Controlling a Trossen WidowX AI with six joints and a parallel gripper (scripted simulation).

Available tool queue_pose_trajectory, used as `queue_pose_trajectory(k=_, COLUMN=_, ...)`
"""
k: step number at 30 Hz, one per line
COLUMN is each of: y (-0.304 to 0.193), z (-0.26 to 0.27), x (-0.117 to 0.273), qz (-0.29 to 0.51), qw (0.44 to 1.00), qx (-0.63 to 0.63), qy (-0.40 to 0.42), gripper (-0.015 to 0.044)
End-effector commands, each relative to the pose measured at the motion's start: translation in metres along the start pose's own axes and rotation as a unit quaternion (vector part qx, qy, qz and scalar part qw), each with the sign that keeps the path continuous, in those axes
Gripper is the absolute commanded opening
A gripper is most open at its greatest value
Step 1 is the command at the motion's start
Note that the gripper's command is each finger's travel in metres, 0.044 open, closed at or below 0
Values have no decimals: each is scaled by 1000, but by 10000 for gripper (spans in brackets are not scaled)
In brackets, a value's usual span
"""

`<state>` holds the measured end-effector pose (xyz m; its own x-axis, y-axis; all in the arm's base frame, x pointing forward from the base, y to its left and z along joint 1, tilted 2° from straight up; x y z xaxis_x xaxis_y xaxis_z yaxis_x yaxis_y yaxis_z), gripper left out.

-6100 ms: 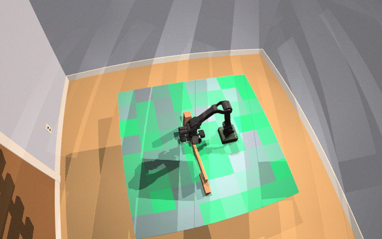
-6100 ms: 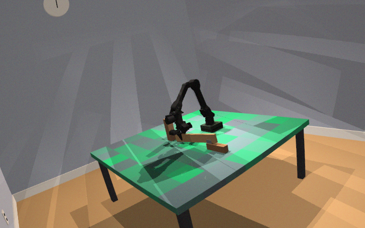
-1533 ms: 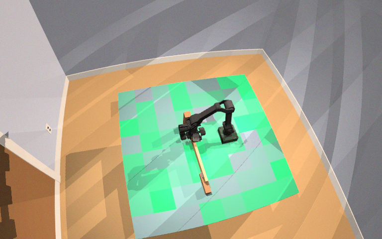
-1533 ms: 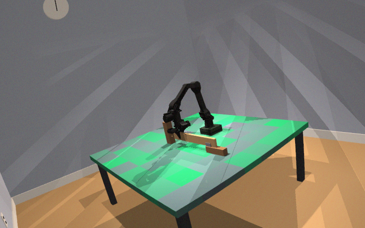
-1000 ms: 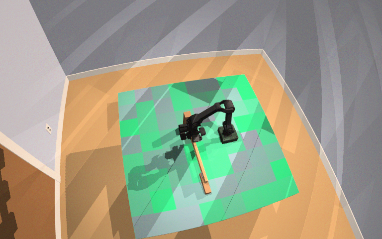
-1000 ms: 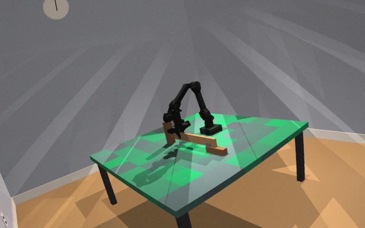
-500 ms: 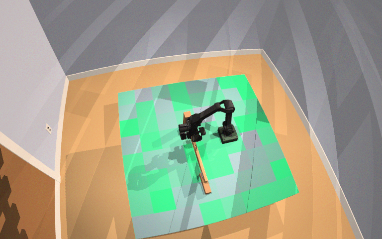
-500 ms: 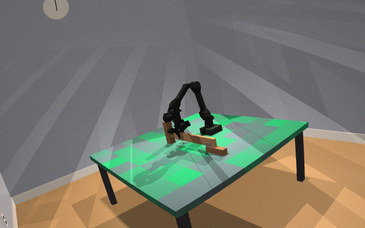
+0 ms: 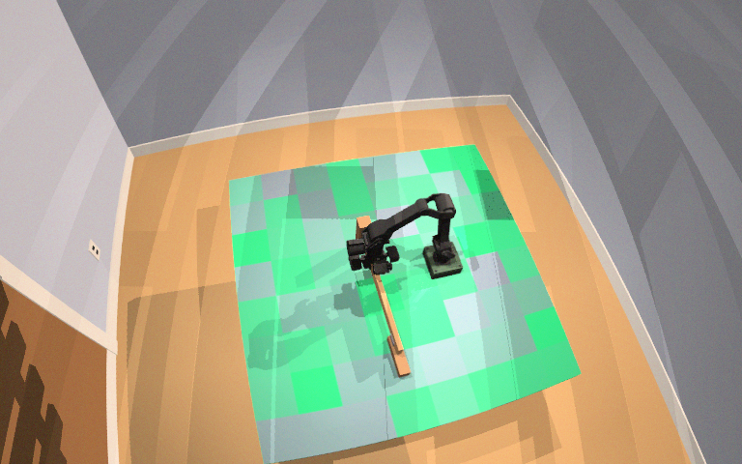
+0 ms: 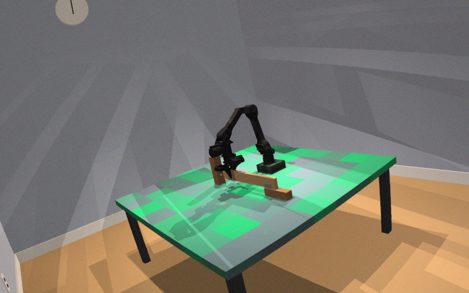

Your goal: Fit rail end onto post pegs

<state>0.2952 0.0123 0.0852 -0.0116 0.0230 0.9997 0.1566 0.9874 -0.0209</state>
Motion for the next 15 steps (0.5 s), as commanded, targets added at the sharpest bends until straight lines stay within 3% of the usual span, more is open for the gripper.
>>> queue_pose_trajectory(k=1, y=-1, z=-2, x=1, qz=1, qw=1000, qx=3, qy=-2, gripper=0)
queue_pose_trajectory(k=15, y=-5, z=-3, x=3, qz=1, qw=1000, qx=3, qy=-2, gripper=0)
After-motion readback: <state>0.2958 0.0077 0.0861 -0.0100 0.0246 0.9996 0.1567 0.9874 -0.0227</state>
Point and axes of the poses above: the point midway between the two fingers, 35 mm back from their tips, its own x axis back along the fingers, its own z axis across the jaws, y = z × x, the point moved 4 cm from there along x, back along the fingers, and after that the axes turned 15 degrees about -x, right-handed, at the moved point
